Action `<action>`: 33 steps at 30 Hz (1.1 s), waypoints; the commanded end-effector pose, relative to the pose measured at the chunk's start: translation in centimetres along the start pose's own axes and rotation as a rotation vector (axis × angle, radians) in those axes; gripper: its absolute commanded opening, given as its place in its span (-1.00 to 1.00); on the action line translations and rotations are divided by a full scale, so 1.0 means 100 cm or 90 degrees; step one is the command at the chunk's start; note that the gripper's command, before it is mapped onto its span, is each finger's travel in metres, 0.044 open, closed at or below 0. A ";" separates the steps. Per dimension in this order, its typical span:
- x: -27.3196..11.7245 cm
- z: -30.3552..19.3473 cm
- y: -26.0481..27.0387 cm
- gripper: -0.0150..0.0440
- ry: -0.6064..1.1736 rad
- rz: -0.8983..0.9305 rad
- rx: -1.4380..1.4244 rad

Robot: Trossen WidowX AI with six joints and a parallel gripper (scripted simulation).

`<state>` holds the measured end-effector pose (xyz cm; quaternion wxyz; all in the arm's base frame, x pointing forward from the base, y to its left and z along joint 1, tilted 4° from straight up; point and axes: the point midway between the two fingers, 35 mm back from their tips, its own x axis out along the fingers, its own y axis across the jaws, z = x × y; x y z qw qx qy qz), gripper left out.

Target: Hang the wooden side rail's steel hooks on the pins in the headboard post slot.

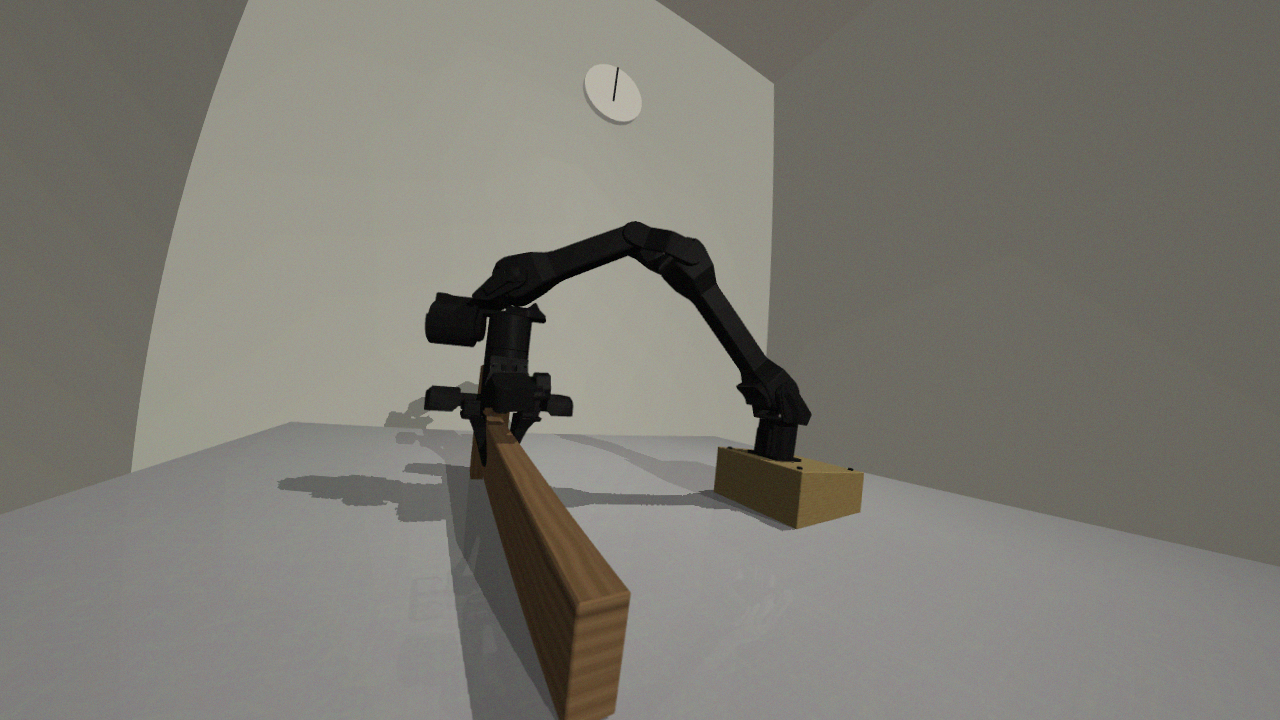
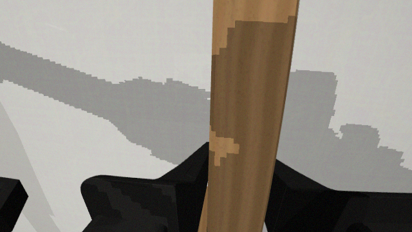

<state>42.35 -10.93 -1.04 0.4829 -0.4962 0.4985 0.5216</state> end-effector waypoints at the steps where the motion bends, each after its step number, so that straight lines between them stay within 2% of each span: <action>1: 0.000 -0.002 0.000 -0.49 0.005 -0.001 0.000; 33: 0.006 -0.002 0.000 -0.49 0.005 -0.001 0.000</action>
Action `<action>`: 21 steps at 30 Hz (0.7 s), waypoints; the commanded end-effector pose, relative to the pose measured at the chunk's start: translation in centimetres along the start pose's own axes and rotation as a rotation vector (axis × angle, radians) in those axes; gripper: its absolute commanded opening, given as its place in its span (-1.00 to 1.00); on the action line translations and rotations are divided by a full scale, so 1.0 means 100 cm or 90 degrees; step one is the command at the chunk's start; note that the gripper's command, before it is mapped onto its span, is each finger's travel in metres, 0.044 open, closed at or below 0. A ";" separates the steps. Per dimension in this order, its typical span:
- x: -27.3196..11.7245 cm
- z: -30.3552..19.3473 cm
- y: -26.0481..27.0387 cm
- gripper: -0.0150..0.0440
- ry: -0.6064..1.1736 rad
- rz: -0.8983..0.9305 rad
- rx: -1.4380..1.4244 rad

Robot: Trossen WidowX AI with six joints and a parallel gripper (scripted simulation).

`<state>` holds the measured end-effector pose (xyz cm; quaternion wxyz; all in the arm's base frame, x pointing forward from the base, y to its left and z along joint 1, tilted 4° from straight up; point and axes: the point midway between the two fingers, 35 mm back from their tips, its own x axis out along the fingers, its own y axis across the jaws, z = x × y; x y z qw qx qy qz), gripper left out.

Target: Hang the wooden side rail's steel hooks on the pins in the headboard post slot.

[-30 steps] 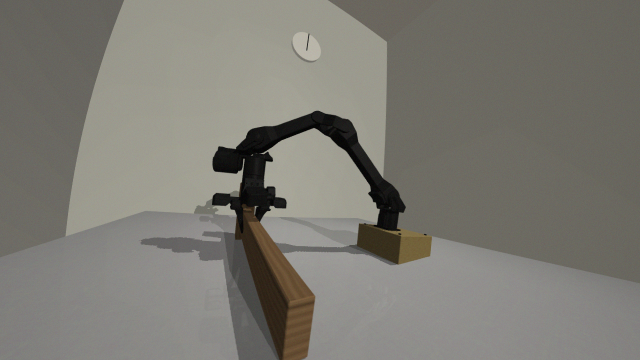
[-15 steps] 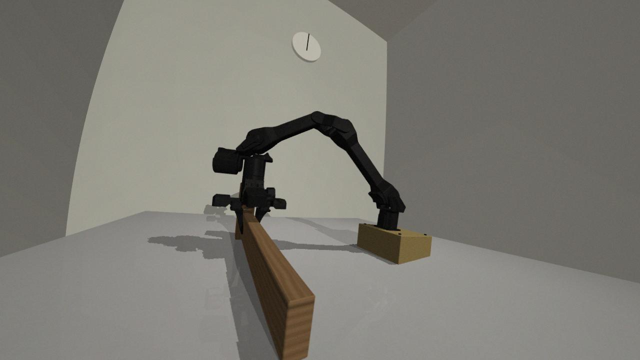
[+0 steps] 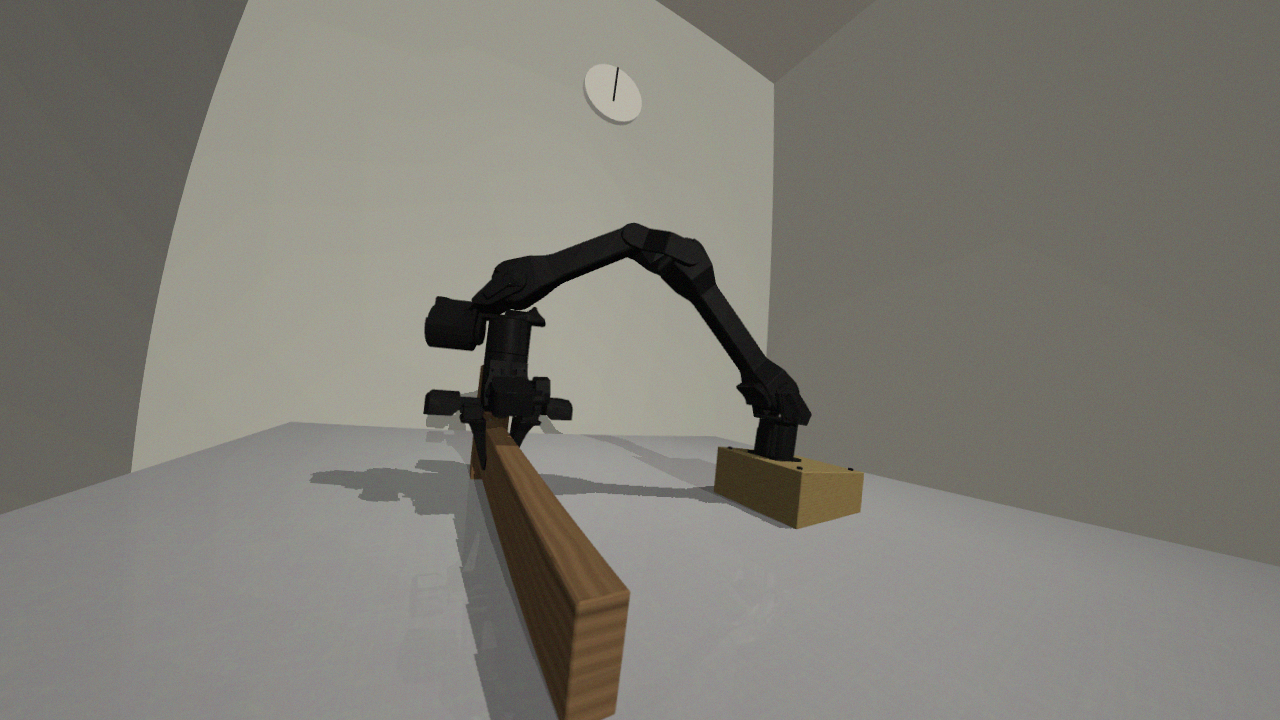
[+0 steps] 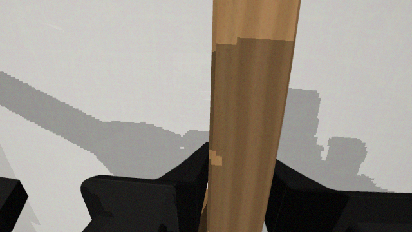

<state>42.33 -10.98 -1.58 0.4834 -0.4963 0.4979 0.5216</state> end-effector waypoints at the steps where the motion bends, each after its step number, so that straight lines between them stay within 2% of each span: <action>1: 0.000 -0.001 0.000 -0.49 0.005 -0.001 0.001; 21: 0.004 -0.001 0.000 -0.49 0.005 -0.001 0.001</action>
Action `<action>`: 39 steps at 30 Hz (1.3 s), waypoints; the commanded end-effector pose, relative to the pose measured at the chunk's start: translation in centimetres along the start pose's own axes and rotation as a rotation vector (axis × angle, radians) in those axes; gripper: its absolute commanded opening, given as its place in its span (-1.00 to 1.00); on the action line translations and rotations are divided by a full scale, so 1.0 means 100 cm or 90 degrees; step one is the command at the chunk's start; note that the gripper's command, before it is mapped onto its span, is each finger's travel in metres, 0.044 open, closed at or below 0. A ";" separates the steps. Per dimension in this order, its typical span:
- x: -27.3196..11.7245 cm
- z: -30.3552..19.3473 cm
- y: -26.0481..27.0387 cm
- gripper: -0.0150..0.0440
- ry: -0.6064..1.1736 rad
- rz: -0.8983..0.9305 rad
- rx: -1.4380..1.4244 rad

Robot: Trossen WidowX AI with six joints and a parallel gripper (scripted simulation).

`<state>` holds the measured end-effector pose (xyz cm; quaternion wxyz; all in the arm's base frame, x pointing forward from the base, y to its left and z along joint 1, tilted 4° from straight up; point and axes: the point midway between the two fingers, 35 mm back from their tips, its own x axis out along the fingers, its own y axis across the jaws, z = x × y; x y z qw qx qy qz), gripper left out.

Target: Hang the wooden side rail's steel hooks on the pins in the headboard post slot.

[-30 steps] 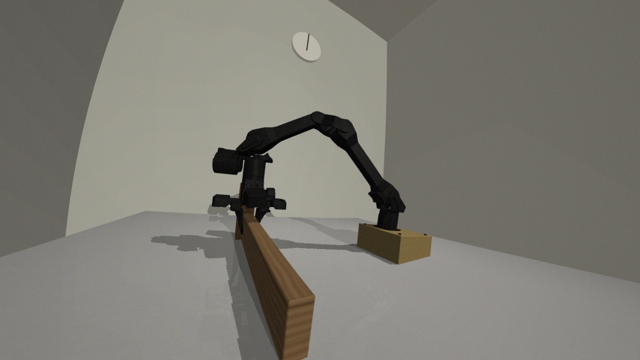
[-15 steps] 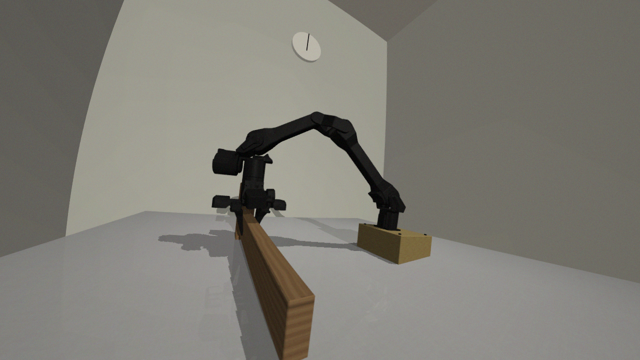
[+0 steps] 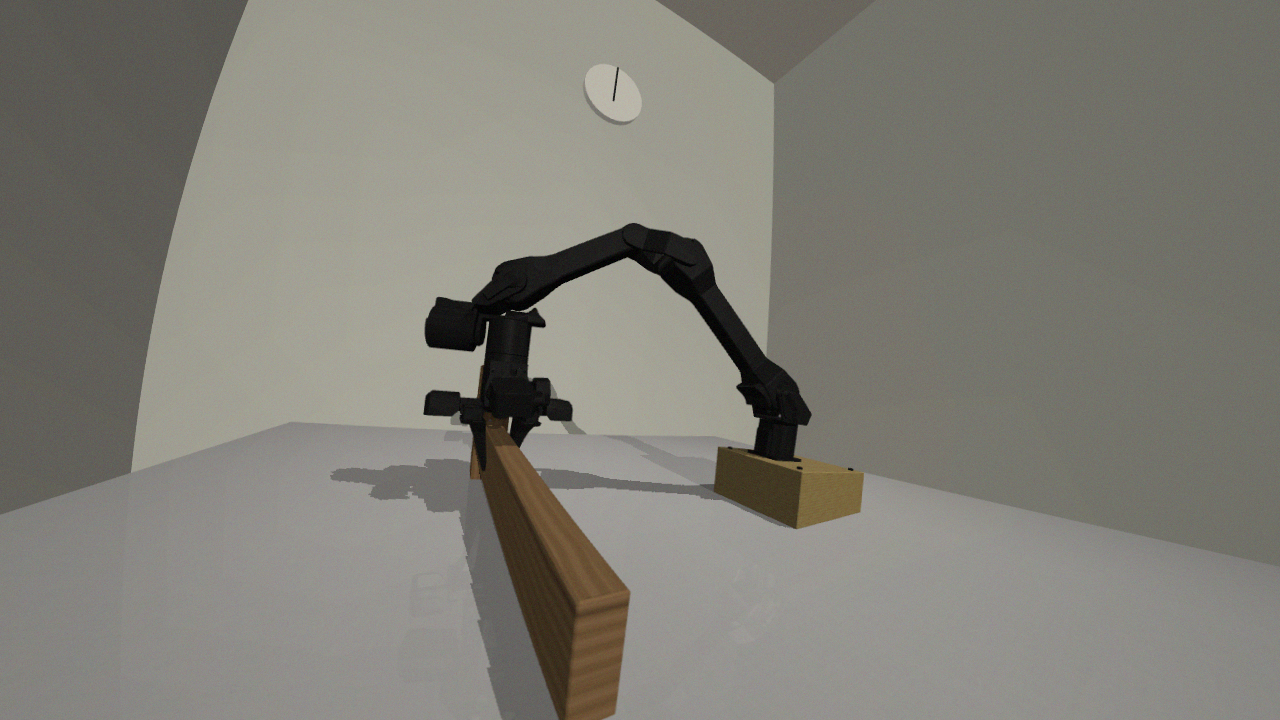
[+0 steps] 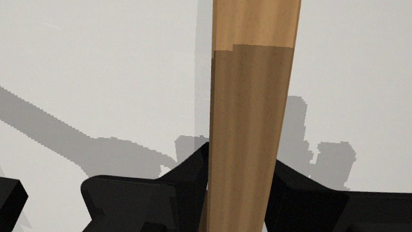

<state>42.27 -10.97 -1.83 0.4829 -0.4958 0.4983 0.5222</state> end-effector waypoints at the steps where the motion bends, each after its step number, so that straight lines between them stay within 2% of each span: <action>1: 0.001 -0.001 -0.001 -0.49 0.006 -0.002 0.001; 6: 0.002 -0.001 -0.001 -0.49 0.006 -0.002 0.001; 18: 0.000 0.000 0.000 0.58 0.000 0.000 0.000; 23: -0.030 0.000 0.000 1.00 0.004 -0.001 0.001; 25: -0.040 0.000 0.000 1.00 0.005 -0.002 0.001; 30: -0.039 0.003 0.000 1.00 0.005 -0.002 0.001; 35: -0.039 0.031 -0.001 1.00 0.004 -0.002 0.001; 39: -0.037 0.028 -0.001 1.00 0.003 0.001 -0.004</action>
